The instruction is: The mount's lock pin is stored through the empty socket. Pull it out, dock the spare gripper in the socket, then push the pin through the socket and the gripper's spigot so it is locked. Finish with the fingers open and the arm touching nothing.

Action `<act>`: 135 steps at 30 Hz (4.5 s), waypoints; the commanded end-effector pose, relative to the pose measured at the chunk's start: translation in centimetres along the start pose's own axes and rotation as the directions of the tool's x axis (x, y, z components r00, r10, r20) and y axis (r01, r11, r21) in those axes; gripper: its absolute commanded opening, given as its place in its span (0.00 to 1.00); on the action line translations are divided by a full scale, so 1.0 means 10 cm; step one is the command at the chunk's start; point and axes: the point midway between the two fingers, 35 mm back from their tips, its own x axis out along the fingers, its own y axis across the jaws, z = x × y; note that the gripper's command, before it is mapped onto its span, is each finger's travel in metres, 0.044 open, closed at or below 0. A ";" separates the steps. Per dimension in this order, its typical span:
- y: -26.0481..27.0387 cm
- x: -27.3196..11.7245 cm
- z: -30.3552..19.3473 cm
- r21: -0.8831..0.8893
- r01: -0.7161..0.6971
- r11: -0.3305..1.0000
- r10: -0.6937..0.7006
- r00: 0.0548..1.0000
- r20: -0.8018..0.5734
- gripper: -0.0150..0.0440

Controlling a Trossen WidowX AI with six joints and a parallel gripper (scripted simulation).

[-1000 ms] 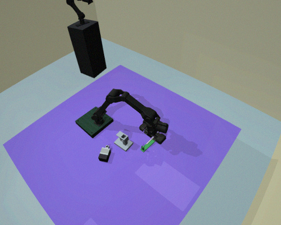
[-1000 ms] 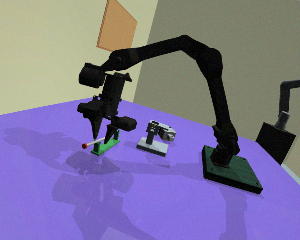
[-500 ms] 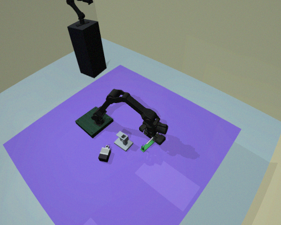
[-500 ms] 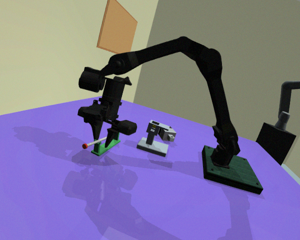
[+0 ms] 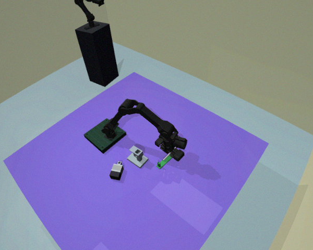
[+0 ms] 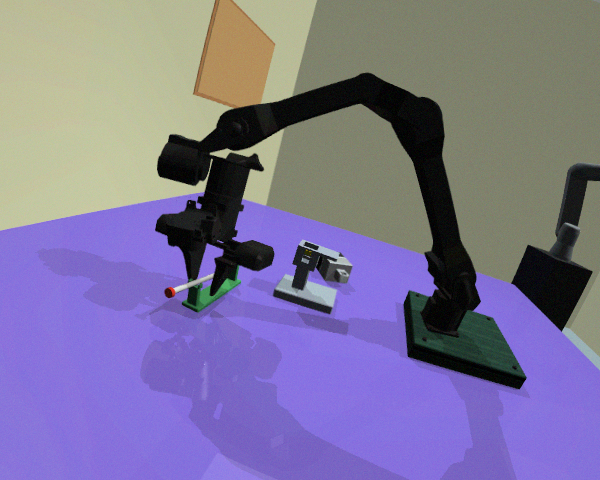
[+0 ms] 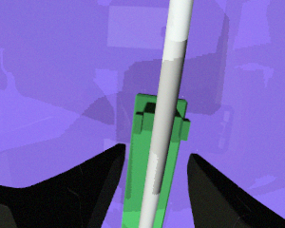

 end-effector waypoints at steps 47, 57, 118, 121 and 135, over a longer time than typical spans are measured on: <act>0.00 0.02 -0.01 0.003 -0.004 1.000 0.004 1.000 -0.004 0.25; 0.02 -0.14 0.01 0.003 -0.012 1.000 0.012 1.000 -0.005 0.25; 0.01 -0.20 -0.59 0.008 -0.020 1.000 0.020 1.000 -0.014 0.25; 0.01 -0.16 -0.59 0.008 -0.016 1.000 0.016 1.000 -0.013 0.25; 0.02 -0.06 -0.60 0.007 -0.007 1.000 0.007 1.000 -0.012 0.25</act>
